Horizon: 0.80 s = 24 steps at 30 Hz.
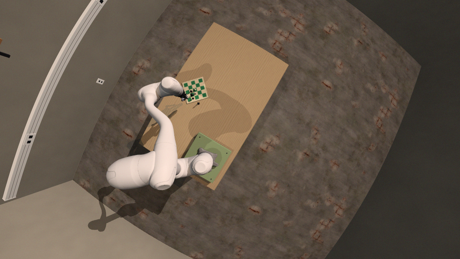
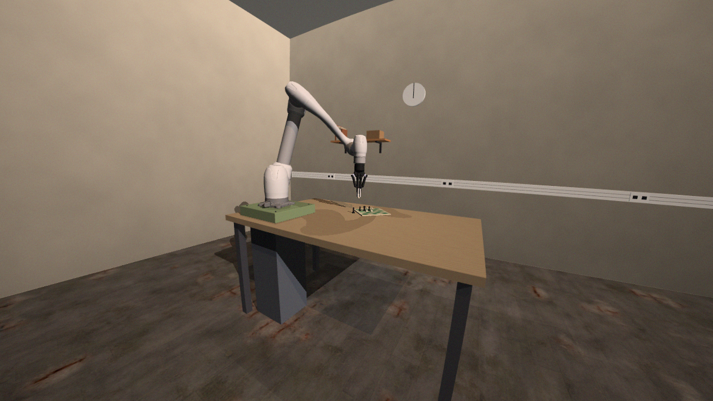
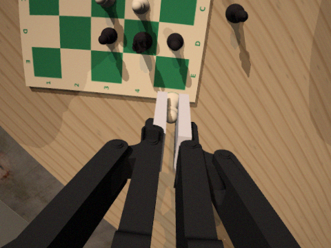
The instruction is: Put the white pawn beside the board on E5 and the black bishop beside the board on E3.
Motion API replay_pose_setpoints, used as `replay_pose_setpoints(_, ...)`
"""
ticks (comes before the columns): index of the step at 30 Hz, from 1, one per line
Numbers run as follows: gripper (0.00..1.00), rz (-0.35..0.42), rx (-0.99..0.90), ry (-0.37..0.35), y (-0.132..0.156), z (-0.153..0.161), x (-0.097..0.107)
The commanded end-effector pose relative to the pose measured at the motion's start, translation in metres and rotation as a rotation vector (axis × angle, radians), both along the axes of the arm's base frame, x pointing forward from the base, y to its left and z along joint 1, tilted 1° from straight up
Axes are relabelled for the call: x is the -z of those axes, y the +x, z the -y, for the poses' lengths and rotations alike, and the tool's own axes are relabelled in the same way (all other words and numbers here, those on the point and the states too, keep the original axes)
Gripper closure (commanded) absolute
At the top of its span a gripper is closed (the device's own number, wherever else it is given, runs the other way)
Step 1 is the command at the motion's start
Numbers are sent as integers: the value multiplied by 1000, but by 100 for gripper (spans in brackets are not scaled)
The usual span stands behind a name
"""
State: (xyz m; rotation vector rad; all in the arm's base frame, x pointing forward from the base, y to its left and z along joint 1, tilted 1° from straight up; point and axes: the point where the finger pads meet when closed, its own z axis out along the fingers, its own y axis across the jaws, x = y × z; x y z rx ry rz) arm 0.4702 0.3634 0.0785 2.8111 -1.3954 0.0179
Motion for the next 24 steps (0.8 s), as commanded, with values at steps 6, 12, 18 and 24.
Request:
replay_pose_setpoints(6,100,-3,-1,1,0,0,35)
replay_pose_setpoints(12,100,-3,-1,1,0,0,55)
replay_pose_setpoints(18,100,-3,-1,1,1,0,79)
replay_pose_setpoints(24,100,-3,-1,1,1,0,89)
